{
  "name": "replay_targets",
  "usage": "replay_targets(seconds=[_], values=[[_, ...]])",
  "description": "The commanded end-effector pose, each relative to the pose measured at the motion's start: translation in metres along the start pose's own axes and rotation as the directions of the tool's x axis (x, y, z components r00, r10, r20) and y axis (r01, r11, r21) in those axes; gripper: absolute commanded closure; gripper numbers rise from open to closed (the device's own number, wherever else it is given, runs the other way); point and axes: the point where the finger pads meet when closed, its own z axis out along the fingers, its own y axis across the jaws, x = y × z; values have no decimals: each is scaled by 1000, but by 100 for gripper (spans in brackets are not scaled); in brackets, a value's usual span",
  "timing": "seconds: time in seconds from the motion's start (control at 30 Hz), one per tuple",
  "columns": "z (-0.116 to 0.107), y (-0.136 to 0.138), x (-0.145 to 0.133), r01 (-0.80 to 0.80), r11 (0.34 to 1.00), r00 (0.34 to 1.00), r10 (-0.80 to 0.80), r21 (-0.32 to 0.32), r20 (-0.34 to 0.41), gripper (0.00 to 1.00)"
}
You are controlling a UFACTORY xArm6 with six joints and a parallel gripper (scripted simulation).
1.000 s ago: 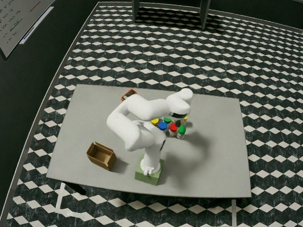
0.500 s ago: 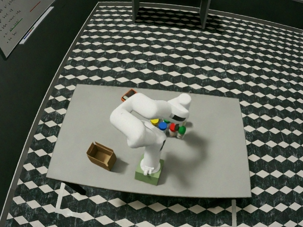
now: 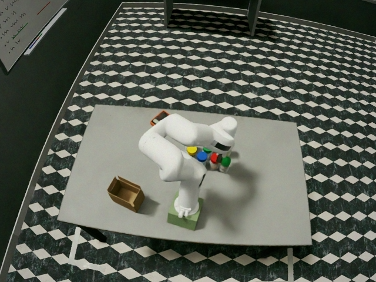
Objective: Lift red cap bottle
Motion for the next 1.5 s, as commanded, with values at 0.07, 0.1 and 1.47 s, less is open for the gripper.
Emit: replay_targets(seconds=[0.07, 0.1, 1.47], values=[[27, 1, 0, 0, 1000, 1000, 0, -1, 0, 21], [32, 1, 0, 0, 1000, 1000, 0, -1, 0, 21], [96, 5, -1, 0, 1000, 1000, 0, -5, -2, 21]])
